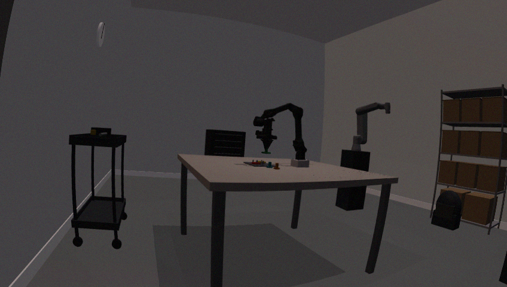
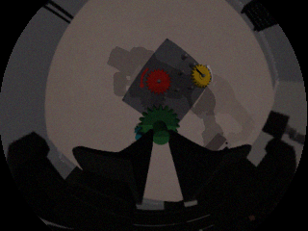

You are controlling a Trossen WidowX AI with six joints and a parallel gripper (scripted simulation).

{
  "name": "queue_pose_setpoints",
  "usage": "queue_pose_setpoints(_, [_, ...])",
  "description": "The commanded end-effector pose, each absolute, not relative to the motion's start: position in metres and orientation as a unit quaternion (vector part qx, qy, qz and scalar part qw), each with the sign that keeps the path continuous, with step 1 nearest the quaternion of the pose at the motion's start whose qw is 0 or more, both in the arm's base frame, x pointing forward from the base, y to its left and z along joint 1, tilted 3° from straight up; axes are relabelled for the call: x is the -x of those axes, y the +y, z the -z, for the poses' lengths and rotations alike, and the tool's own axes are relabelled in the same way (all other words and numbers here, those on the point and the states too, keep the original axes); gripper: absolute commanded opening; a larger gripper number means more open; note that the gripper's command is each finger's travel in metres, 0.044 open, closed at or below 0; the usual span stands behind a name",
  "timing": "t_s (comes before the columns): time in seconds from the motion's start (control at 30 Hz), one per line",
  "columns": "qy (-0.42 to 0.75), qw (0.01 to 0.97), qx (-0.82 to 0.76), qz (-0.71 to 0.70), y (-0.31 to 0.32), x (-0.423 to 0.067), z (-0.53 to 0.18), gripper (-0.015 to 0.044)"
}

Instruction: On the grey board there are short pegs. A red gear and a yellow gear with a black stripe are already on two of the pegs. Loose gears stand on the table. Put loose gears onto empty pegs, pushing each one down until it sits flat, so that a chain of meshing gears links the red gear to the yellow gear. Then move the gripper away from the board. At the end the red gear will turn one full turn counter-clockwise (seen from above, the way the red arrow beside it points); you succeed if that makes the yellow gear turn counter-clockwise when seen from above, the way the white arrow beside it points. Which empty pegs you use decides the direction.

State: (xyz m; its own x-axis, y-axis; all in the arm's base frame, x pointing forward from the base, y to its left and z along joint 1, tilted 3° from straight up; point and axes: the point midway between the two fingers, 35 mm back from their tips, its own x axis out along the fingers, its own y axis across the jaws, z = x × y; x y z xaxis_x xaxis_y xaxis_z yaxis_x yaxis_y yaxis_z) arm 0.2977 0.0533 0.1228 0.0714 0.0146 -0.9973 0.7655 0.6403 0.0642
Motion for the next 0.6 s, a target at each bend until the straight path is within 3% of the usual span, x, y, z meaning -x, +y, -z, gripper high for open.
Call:
queue_pose_setpoints(0.0, [0.62, 0.661, -0.314, 0.282, 0.045, -0.301, -0.12, 0.0])
queue_pose_setpoints(0.57, [0.619, 0.664, -0.309, 0.284, 0.008, -0.312, -0.11, 0.0])
